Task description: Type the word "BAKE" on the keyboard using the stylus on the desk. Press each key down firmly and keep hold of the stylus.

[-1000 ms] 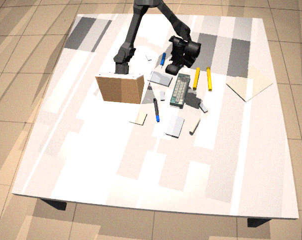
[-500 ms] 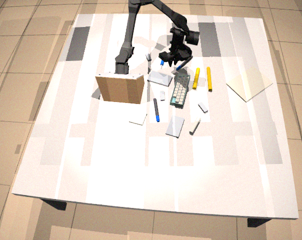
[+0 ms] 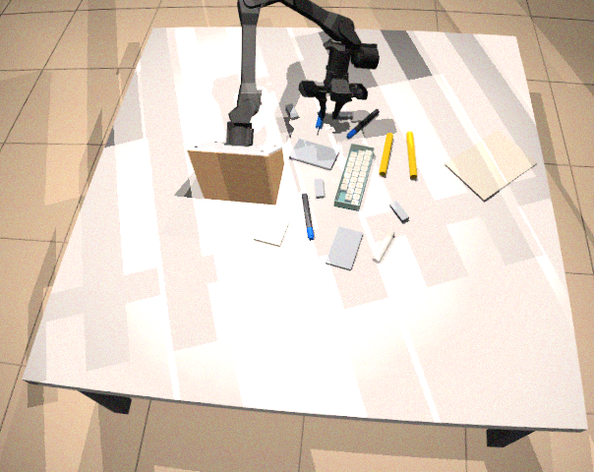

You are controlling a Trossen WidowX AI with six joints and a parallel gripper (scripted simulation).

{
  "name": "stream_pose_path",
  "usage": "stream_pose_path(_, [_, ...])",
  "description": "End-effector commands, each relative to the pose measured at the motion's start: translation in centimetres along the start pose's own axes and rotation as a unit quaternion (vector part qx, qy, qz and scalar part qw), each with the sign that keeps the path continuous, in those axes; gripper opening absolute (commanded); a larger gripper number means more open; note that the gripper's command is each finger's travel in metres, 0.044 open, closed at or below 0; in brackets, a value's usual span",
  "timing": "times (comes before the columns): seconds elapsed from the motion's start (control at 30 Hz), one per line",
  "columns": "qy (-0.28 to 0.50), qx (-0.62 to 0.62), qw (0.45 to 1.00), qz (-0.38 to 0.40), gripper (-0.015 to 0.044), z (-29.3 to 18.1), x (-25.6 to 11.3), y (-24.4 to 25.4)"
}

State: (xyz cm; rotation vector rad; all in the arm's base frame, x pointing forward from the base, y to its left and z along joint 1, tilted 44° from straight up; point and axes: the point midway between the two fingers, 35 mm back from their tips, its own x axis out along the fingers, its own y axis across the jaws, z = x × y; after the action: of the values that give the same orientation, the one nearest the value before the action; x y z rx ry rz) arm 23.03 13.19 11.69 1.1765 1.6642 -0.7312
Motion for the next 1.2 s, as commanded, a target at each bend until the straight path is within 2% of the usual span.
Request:
stream_pose_path(0.0, [-0.065,0.22,0.973,0.037,0.015,-4.7,-1.6,-2.1])
stream_pose_path(1.17, [-0.065,0.22,0.973,0.037,0.015,-5.3,-0.3,-1.7])
